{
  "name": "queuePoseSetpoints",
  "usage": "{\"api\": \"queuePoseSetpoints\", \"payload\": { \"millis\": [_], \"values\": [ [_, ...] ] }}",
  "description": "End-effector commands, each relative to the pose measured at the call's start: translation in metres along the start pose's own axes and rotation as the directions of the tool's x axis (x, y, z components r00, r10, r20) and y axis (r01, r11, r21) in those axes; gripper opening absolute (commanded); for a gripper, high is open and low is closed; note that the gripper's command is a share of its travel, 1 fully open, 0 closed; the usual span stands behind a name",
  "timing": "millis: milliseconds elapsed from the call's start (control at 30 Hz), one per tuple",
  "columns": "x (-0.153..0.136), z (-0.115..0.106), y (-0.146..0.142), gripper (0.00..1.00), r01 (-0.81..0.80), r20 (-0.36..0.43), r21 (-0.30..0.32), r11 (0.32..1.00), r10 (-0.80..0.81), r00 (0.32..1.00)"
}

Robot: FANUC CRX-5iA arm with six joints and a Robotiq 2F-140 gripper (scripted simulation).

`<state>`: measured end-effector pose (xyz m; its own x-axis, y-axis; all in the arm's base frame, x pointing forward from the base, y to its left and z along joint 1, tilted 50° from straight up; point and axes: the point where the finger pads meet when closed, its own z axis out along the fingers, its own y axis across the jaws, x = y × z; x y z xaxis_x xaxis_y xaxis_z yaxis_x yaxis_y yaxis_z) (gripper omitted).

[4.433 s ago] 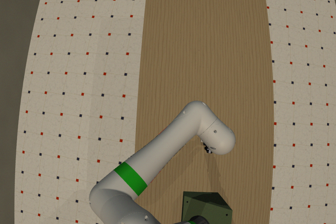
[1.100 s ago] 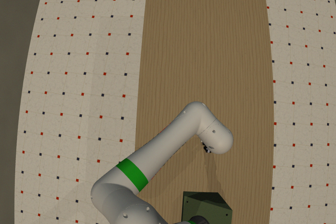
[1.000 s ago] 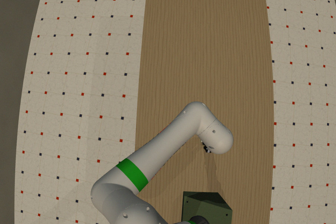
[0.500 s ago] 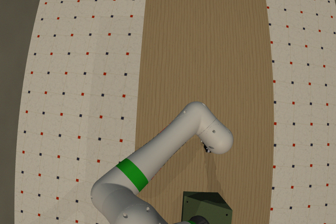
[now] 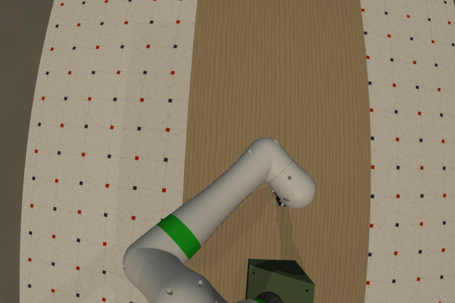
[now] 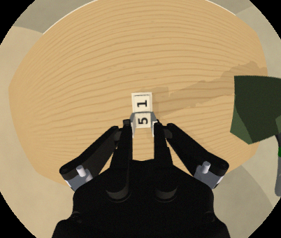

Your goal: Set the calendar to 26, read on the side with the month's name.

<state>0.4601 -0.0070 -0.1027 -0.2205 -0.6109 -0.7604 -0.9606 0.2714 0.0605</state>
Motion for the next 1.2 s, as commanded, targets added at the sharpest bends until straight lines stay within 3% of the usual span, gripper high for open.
{"api": "queuePoseSetpoints", "payload": {
  "millis": [0, 267, 467, 533, 800, 1167],
  "values": [
    [0.000, 0.000, 0.000, 0.17, 0.000, 0.000, 0.000, 1.000, 0.000, 1.000],
    [0.000, -0.010, 0.000, 0.17, 0.000, 0.000, 0.000, 1.000, 0.000, 1.000],
    [0.000, -0.050, 0.000, 0.17, 0.000, 0.000, 0.000, 1.000, 0.000, 1.000],
    [0.000, -0.050, 0.000, 0.17, 0.000, 0.000, 0.000, 1.000, 0.000, 1.000],
    [0.000, -0.096, 0.000, 0.17, 0.000, 0.000, 0.000, 1.000, 0.000, 1.000],
    [0.000, -0.100, 0.000, 0.17, 0.000, 0.000, 0.000, 1.000, 0.000, 1.000]
  ]
}}
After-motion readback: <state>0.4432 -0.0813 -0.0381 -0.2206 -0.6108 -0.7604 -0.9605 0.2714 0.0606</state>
